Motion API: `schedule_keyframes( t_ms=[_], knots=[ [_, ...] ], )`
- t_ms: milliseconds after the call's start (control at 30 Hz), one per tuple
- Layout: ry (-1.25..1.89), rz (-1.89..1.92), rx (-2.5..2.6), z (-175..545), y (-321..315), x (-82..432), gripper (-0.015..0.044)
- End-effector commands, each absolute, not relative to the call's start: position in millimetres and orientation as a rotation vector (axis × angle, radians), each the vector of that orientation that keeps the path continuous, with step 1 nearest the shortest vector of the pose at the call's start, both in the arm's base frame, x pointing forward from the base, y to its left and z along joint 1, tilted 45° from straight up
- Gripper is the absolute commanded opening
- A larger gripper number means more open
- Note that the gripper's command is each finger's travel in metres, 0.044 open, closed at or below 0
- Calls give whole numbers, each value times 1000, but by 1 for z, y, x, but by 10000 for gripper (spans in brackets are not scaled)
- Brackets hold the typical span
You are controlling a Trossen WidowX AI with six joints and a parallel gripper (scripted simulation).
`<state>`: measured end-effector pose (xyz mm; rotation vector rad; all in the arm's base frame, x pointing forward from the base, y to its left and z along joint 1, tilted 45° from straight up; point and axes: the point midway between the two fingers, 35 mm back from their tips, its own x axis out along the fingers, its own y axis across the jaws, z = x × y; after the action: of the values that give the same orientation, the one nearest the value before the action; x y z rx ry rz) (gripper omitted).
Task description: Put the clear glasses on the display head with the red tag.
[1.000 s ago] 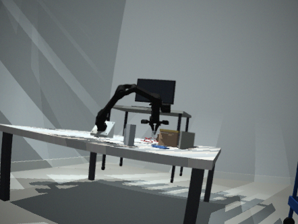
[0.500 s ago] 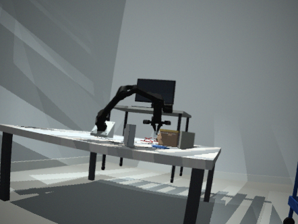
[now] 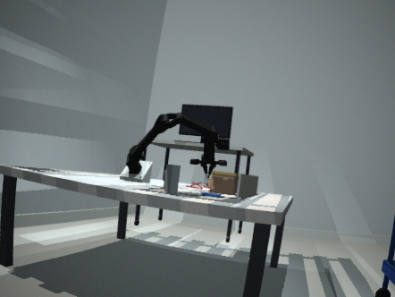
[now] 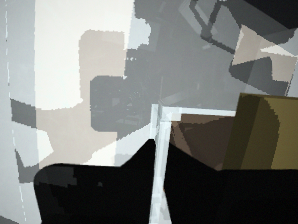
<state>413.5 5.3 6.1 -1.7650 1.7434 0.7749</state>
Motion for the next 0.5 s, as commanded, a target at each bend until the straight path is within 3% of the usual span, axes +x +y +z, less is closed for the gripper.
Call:
schedule_keyframes(
  t_ms=[0,467],
  knots=[
    [1742,775,-1773,7,5,414,0],
    [1742,774,-1773,4,1,414,0]
  ],
)
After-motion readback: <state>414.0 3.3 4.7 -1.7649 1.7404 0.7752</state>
